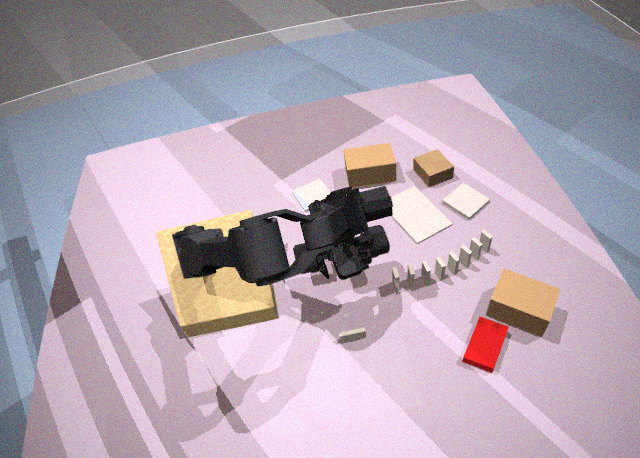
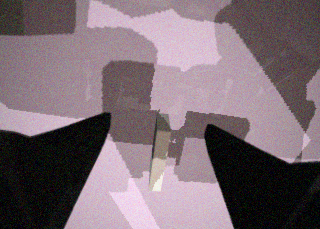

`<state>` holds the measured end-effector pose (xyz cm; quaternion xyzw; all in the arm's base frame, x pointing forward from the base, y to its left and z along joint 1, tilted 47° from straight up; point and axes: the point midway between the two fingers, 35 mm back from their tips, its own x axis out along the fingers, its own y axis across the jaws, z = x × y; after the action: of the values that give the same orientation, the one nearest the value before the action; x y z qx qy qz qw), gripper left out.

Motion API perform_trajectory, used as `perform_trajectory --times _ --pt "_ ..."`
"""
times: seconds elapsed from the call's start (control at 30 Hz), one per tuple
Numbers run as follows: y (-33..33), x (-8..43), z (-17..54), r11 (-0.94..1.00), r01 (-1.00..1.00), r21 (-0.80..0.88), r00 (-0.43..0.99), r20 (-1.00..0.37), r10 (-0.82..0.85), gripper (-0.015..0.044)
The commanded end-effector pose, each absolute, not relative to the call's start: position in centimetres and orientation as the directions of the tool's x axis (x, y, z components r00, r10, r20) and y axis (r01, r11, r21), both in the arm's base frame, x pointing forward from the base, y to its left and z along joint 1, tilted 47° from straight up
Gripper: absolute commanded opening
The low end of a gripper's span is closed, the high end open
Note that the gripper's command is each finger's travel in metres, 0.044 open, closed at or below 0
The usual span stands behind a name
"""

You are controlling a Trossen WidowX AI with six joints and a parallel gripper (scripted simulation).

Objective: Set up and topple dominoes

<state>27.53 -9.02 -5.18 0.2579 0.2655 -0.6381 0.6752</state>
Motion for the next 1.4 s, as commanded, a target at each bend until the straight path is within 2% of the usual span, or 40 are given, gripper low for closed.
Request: perform_trajectory --times 0.0,0.3,0.57,0.93,1.13,1.2,1.37 --pt "-9.1 27.3 -5.2 0.057 0.998 0.001 0.042 -0.685 -0.728 0.0256" --pt "-9.1 27.3 -5.2 0.057 0.998 0.001 0.042 -0.685 -0.728 0.0023" --pt "-8.9 27.4 -5.1 0.057 0.998 0.001 0.042 -0.685 -0.728 0.0023" --pt "1.3 27.3 4.9 0.057 0.998 0.001 0.042 -0.689 -0.723 0.0023" --pt "2.1 27.3 5.6 0.057 0.998 0.001 0.042 -0.69 -0.723 0.0023" --pt "2.3 27.5 5.5 0.105 0.993 -0.049 0.042 -0.69 -0.723 0.0023" --pt "4.1 29.0 4.2 0.427 0.814 -0.394 0.043 -0.692 -0.721 0.0023"
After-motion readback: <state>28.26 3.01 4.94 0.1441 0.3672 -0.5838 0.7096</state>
